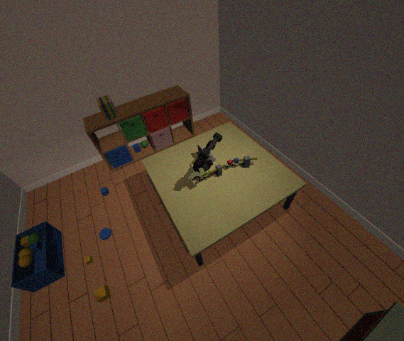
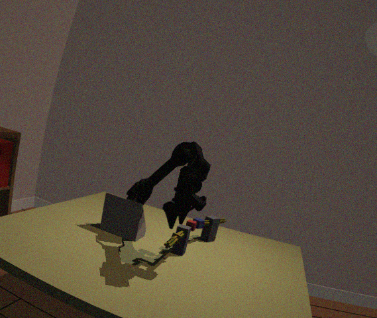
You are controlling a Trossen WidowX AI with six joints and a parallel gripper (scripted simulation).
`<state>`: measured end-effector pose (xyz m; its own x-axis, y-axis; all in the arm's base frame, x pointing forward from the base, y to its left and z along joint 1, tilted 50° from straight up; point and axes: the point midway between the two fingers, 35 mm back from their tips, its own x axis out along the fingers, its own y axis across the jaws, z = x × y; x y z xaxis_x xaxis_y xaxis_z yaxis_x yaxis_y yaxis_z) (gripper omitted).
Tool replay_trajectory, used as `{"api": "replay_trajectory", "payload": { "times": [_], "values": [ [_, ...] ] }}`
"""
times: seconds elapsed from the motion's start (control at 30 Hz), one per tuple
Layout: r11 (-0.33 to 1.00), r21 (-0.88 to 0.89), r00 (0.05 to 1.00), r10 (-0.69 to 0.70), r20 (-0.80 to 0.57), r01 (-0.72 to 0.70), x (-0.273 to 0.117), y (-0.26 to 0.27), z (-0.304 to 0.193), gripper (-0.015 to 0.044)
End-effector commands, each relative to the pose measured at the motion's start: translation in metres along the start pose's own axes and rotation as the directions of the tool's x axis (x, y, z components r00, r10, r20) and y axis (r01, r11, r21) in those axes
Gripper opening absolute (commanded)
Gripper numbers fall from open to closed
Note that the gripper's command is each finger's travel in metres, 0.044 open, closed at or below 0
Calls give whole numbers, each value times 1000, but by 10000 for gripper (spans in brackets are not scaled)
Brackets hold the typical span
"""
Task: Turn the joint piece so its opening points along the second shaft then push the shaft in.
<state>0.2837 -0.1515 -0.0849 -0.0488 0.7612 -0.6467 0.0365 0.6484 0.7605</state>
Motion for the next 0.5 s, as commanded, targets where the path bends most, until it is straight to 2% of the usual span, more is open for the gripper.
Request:
{"api": "replay_trajectory", "payload": {
  "times": [0.0,0.23,0.47],
  "values": [
    [994,-106,1000,-20,-5,19,2,-17,-2,440],
    [994,-106,1000,-21,-5,20,2,-18,-2,440],
    [994,109,999,-22,-24,24,12,-18,-1,440]
  ]
}}
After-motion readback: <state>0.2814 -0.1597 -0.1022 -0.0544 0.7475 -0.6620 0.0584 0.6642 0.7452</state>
